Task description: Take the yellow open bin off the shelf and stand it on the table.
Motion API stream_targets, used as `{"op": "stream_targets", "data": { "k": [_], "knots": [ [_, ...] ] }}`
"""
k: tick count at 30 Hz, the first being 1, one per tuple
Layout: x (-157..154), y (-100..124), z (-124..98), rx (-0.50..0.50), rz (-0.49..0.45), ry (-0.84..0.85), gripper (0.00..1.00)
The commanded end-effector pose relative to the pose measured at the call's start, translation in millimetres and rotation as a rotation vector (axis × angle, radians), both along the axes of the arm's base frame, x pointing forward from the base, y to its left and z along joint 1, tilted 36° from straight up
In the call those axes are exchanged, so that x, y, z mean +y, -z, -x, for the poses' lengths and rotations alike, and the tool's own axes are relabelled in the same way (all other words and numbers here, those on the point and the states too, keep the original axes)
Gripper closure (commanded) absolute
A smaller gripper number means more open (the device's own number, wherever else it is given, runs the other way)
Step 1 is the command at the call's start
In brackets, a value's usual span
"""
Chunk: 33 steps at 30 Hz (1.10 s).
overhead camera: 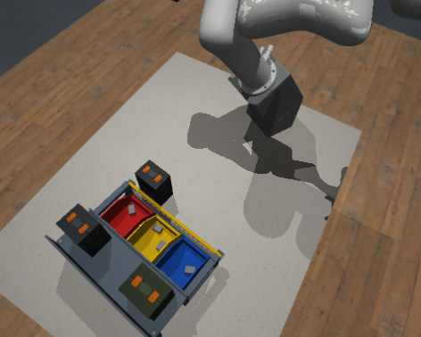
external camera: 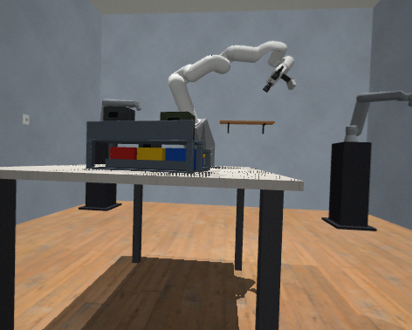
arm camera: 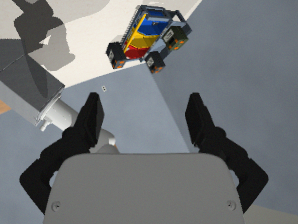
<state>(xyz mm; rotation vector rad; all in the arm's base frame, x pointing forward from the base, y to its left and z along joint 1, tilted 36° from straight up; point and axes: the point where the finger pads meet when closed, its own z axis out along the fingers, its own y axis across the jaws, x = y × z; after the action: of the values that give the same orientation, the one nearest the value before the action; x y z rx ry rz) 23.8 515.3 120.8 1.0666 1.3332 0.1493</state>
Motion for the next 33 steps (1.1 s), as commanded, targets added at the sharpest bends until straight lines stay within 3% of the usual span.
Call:
{"op": "stream_targets", "data": {
  "k": [1, 10, 11, 15, 27, 32, 33],
  "knots": [
    [-11, -3, -7, 0.126, -0.046, -0.232, 0.00],
    [-11, -3, -7, 0.126, -0.046, -0.232, 0.00],
    [-23, -5, -11, 0.145, 0.058, -0.143, 0.00],
    [-54, -12, -34, 0.299, 0.151, -0.247, 0.00],
    [-54, -12, -34, 0.299, 0.151, -0.247, 0.00],
    [-94, -20, -63, 0.491, 0.268, -0.376, 0.00],
    [-94, -20, -63, 0.491, 0.268, -0.376, 0.00]
  ]
}}
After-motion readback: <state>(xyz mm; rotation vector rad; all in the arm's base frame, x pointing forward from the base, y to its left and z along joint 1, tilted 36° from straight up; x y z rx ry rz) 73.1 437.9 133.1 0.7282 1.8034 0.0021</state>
